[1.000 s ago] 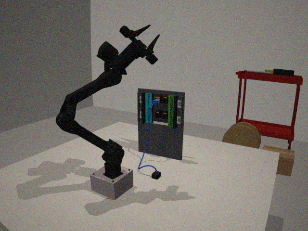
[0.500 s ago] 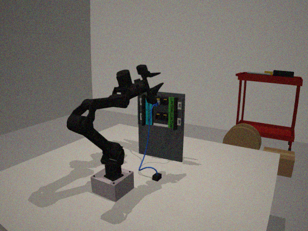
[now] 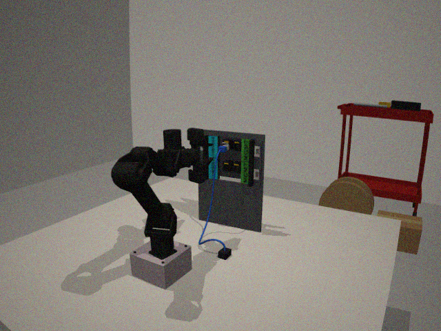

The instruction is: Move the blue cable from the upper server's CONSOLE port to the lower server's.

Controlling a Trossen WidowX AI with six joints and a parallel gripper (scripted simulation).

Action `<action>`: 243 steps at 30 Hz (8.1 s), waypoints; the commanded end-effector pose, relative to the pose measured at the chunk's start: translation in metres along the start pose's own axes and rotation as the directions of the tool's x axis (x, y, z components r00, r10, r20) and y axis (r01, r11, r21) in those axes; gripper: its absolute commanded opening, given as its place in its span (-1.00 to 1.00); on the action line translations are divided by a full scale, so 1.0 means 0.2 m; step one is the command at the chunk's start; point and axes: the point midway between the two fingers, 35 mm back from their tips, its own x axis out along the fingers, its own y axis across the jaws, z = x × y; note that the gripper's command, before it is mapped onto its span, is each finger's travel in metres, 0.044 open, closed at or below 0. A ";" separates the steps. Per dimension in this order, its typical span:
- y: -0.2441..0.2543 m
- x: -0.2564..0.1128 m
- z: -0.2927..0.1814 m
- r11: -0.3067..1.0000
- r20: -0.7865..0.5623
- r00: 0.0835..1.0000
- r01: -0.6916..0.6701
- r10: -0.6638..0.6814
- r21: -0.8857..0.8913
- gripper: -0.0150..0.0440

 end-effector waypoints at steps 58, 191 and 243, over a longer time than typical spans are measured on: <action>0.02 0.56 0.15 1.000 0.002 1.000 -0.005 0.005 0.003 0.23; 0.03 0.30 0.11 1.000 0.006 1.000 -0.007 0.007 0.006 -0.49; 0.03 0.15 0.12 1.000 0.006 1.000 -0.009 0.009 0.007 -0.49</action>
